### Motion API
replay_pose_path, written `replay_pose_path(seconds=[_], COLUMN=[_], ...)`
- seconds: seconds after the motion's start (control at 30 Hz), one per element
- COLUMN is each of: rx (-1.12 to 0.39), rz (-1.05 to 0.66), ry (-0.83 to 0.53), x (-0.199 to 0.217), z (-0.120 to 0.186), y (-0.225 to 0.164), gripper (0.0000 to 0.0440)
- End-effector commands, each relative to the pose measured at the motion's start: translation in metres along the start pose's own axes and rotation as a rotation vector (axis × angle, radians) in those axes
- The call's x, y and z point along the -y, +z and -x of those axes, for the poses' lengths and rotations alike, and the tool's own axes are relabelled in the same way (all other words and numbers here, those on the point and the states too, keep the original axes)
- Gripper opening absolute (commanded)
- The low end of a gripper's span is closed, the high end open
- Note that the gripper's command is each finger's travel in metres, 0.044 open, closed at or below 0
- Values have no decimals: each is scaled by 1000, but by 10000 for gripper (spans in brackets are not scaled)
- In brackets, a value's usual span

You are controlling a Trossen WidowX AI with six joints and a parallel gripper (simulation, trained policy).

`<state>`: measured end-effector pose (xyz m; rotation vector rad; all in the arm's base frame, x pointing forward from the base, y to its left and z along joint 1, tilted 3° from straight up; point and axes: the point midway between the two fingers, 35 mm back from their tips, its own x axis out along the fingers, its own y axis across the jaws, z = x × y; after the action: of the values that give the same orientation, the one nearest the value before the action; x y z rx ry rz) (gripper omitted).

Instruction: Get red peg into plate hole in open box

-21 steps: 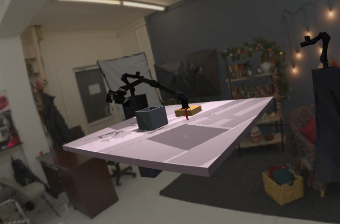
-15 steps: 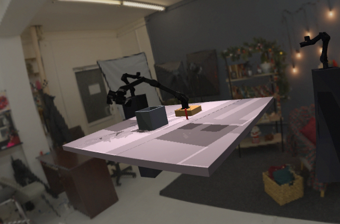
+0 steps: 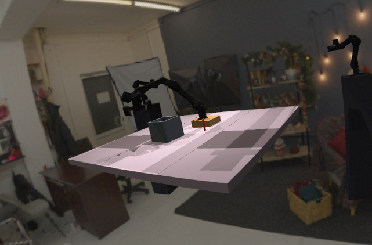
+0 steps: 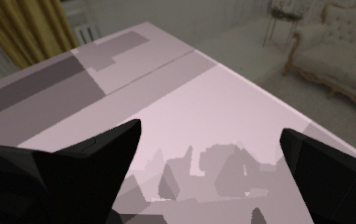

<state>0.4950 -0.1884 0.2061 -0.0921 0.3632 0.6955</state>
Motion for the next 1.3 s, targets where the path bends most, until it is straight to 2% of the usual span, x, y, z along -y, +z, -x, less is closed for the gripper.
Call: replay_pose_path(seconds=[0.0,0.33,0.67,0.97,1.27], rx=[-58,-222,-405,-583,-748], rz=[-97,-396,-683,-923,-1143], ry=[5,23,5,-68,-210], x=[-20,-88,-167,-241,-305], z=[-17,-61,-88,-91,-74], y=[10,22,22,11,-8], gripper=[440,440,438,436,435])
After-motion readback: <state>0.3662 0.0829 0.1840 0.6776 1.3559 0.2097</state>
